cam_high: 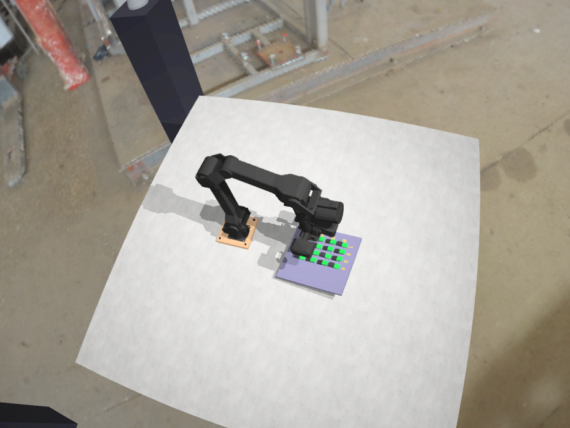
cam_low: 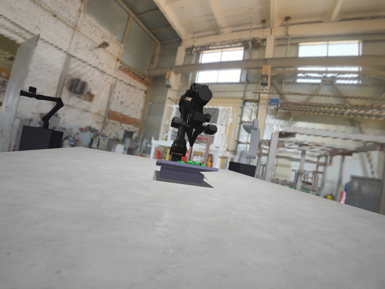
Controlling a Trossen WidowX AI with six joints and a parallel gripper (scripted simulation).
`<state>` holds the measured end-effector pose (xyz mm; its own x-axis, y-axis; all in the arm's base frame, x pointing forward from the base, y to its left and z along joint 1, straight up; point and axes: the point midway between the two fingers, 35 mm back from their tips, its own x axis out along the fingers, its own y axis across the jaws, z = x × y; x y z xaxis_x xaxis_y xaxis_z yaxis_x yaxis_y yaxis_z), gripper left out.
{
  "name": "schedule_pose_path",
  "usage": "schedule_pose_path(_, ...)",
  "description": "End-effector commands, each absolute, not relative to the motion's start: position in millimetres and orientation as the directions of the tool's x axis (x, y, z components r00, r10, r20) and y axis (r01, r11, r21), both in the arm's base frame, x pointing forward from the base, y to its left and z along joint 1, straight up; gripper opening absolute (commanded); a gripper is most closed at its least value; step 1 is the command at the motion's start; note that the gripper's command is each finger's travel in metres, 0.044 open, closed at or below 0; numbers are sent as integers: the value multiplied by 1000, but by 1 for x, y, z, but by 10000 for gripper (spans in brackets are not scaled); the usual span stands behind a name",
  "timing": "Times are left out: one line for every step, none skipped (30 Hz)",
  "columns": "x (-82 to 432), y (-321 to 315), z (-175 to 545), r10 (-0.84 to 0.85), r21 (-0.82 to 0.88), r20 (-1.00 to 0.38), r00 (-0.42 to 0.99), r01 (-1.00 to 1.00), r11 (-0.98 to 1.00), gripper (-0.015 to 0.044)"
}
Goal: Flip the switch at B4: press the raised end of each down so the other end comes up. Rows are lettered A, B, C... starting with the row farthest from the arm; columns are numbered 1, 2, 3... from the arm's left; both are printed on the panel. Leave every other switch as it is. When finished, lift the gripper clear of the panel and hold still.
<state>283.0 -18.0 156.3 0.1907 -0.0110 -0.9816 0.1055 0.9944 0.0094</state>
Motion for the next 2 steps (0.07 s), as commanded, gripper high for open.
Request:
schedule_pose_path(282, -18, 156, -16, 5, -982, 188, 110, 994, 0)
schedule_pose_path(282, -18, 156, -16, 5, -982, 188, 110, 994, 0)
